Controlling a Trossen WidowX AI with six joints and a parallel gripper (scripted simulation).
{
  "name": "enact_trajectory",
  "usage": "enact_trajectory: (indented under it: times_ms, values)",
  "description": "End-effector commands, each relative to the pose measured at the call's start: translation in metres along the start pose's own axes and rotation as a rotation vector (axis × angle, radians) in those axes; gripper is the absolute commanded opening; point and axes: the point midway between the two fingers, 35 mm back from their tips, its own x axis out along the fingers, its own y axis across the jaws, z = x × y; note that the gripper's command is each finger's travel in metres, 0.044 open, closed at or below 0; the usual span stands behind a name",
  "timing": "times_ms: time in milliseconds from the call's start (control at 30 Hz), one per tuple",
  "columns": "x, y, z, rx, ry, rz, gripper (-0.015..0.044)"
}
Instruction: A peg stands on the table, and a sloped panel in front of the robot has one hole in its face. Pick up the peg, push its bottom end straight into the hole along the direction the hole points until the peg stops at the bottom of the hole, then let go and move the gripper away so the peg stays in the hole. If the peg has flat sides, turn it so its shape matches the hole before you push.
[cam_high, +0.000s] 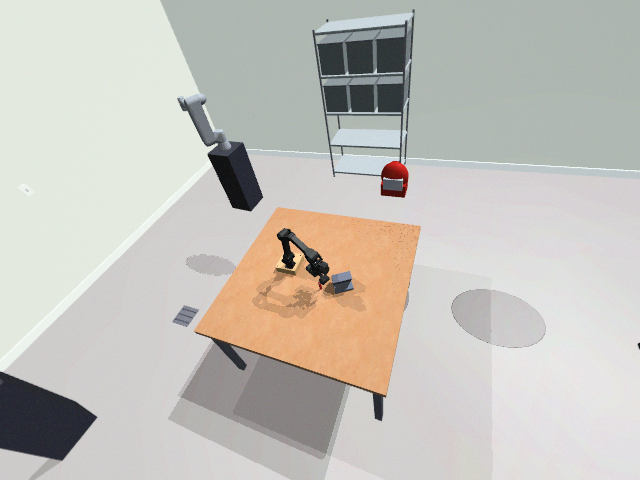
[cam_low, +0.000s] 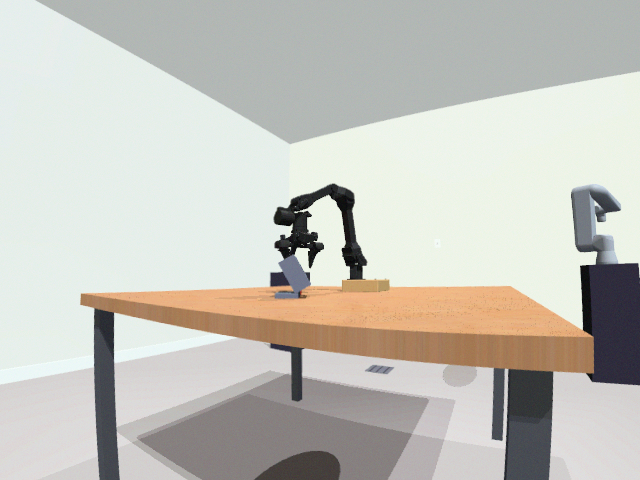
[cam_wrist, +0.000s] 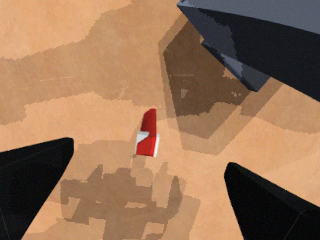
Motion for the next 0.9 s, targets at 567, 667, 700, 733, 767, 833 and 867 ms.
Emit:
enact_trajectory:
  times_ms: [567, 667, 700, 733, 767, 833, 867]
  values:
    - [0.025, 0.002, -0.003, -0.010, 0.006, 0.008, 0.0440]
    - [0.030, 0.002, -0.003, -0.010, 0.006, 0.008, 0.0440]
    - [0.032, 0.002, -0.003, -0.010, 0.006, 0.008, 0.0440]
    - [0.034, 0.002, -0.003, -0.010, 0.006, 0.008, 0.0440]
    - [0.035, 0.002, -0.003, -0.010, 0.006, 0.008, 0.0440]
    - [0.038, 0.002, -0.003, -0.010, 0.006, 0.008, 0.0440]
    - [0.040, 0.002, -0.003, -0.010, 0.006, 0.008, 0.0440]
